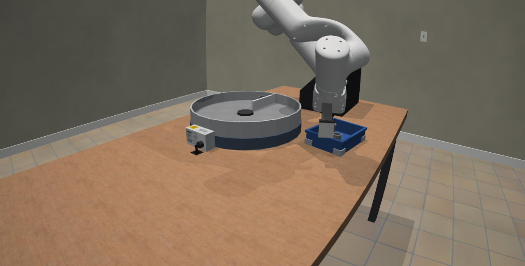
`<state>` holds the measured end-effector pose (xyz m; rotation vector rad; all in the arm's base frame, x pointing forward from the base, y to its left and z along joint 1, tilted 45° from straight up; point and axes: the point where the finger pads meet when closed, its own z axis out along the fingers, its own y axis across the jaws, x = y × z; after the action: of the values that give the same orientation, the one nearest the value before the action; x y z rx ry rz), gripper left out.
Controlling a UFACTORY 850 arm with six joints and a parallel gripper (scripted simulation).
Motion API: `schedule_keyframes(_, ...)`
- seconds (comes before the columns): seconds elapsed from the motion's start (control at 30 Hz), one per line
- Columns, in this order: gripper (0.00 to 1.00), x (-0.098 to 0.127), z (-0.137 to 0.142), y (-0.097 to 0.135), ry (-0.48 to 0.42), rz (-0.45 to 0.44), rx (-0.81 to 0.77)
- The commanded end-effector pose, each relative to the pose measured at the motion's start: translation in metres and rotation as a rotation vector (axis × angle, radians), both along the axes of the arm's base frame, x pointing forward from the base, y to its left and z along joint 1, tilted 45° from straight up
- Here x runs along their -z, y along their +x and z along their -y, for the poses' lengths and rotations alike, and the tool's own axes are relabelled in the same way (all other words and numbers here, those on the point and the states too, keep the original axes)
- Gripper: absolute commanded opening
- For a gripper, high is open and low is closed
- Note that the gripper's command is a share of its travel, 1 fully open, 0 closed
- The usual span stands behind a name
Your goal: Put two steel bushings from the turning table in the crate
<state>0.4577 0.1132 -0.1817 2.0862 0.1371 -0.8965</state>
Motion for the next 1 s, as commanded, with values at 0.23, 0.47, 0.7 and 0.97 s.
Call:
schedule_keyframes(0.23,0.00,0.000,-0.001,0.001,0.001,0.001,-0.001)
schedule_keyframes(0.47,0.00,0.001,0.001,0.001,0.001,0.001,-0.001)
schedule_keyframes(0.7,0.00,0.005,0.005,0.001,0.001,0.001,-0.001)
schedule_keyframes(0.97,0.00,0.015,0.014,0.002,0.001,0.001,-0.001)
